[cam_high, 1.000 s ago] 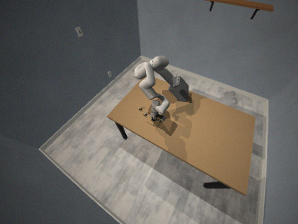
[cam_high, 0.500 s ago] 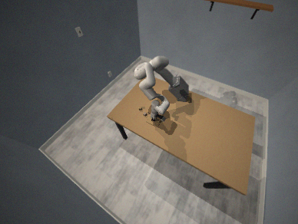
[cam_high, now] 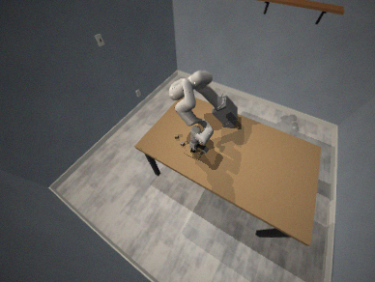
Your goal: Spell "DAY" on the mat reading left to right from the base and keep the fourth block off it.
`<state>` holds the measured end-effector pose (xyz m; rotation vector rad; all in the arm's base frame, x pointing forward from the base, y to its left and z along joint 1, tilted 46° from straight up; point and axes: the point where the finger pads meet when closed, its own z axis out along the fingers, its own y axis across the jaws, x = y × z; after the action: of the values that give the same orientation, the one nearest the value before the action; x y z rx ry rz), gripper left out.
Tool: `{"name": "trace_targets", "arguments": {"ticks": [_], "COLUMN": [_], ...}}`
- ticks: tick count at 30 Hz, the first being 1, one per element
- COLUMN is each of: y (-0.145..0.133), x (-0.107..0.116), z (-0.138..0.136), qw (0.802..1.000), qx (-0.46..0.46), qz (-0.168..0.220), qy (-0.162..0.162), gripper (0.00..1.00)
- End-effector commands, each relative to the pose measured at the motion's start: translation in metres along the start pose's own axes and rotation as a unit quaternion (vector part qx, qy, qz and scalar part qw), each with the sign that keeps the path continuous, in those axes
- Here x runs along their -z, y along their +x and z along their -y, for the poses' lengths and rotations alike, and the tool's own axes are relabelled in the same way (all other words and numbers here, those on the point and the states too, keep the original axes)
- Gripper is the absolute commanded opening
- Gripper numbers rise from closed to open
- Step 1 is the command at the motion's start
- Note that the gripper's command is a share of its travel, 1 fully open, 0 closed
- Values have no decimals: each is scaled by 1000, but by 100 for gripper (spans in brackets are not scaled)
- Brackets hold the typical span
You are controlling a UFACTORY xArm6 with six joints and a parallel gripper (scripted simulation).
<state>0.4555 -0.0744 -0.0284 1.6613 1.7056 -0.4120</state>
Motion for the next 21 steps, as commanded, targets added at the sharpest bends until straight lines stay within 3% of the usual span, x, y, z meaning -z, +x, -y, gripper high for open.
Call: {"name": "trace_targets", "arguments": {"ticks": [1, 20, 21], "y": [0, 0, 0], "x": [1, 1, 1], "z": [-1, -1, -1], "qw": [1000, 1000, 1000], "qx": [0, 0, 0], "qz": [0, 0, 0], "qy": [-1, -1, -1], "gripper": [27, 27, 31]}}
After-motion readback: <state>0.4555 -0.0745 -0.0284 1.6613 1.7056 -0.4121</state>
